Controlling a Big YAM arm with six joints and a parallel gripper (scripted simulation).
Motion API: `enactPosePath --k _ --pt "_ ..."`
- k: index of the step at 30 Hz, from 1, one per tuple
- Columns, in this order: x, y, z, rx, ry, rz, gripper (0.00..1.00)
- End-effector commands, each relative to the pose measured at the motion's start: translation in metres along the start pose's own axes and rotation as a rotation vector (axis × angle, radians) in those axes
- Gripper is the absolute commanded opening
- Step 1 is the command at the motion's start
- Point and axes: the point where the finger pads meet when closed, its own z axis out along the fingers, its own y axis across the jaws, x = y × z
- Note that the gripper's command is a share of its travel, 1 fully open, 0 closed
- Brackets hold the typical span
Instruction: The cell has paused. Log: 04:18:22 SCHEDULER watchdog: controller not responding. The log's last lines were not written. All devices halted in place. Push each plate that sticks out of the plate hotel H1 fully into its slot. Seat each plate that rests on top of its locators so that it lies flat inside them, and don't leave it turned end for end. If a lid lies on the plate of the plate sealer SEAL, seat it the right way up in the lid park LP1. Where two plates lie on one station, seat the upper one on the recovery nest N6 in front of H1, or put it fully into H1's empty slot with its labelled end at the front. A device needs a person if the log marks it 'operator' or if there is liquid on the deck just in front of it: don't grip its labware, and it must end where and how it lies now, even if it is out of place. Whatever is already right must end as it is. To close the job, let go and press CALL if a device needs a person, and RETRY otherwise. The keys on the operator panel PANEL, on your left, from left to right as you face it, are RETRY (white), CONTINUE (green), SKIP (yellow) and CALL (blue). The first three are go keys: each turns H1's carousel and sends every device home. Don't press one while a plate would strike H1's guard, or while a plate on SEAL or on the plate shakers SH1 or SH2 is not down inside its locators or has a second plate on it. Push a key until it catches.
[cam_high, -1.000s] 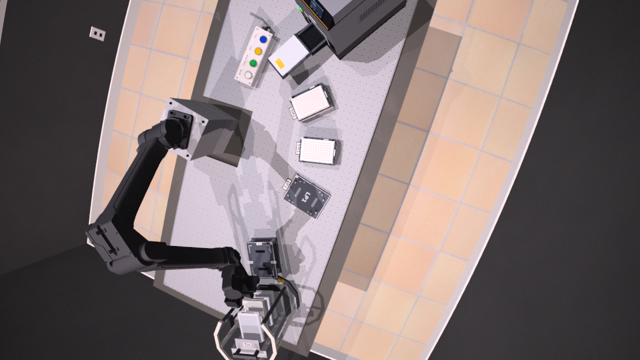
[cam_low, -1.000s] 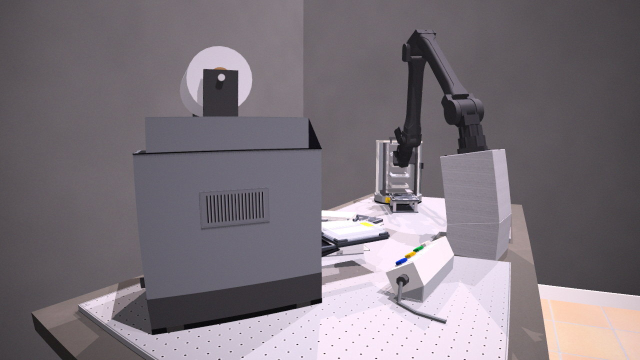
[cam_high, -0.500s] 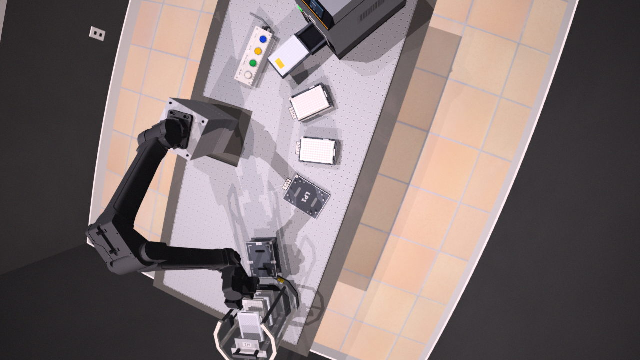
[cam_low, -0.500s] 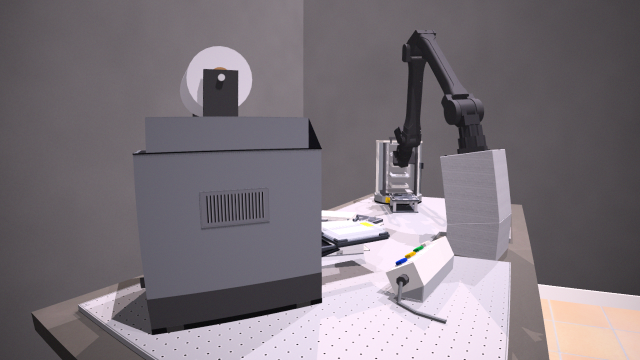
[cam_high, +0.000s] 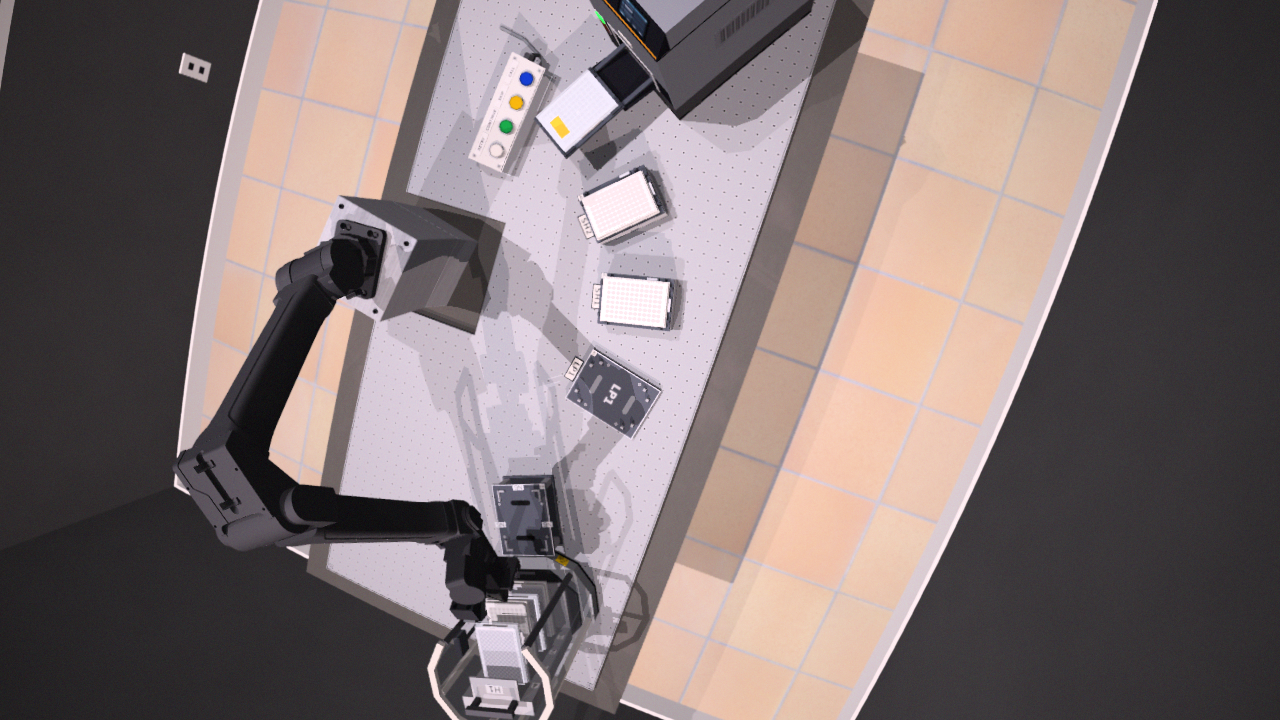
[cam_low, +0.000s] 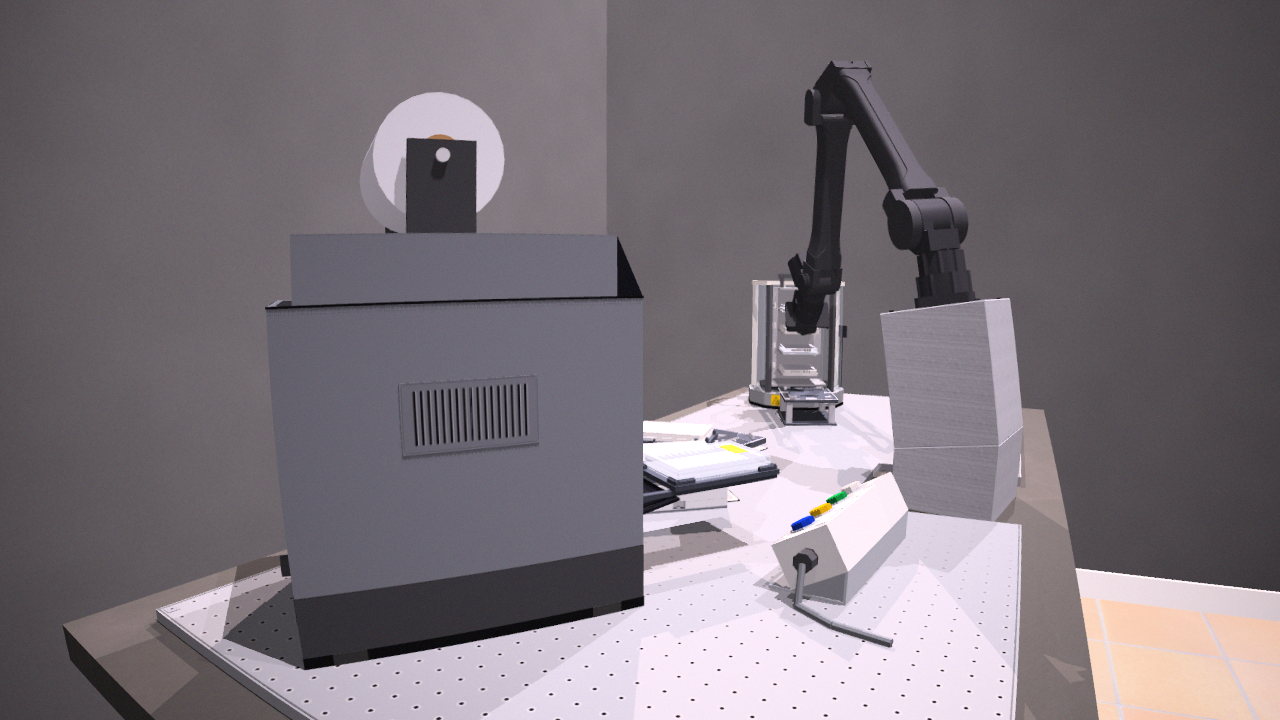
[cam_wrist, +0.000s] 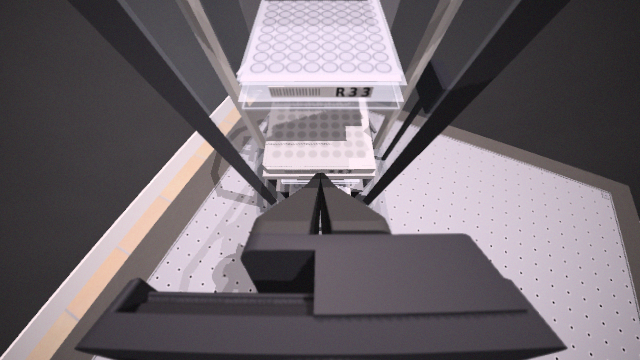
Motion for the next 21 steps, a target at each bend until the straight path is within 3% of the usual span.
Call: enactPosePath --k 1,15,16,21 --pt "-0.021 -0.004 0.014 0.003 -0.031 0.000 0.00" --pt "-0.022 -0.004 0.019 0.004 -0.027 0.000 0.00" --pt "-0.036 -0.001 0.016 -0.002 -0.051 0.004 0.00" --pt "-0.028 -0.004 0.021 0.003 -0.034 0.001 0.00"
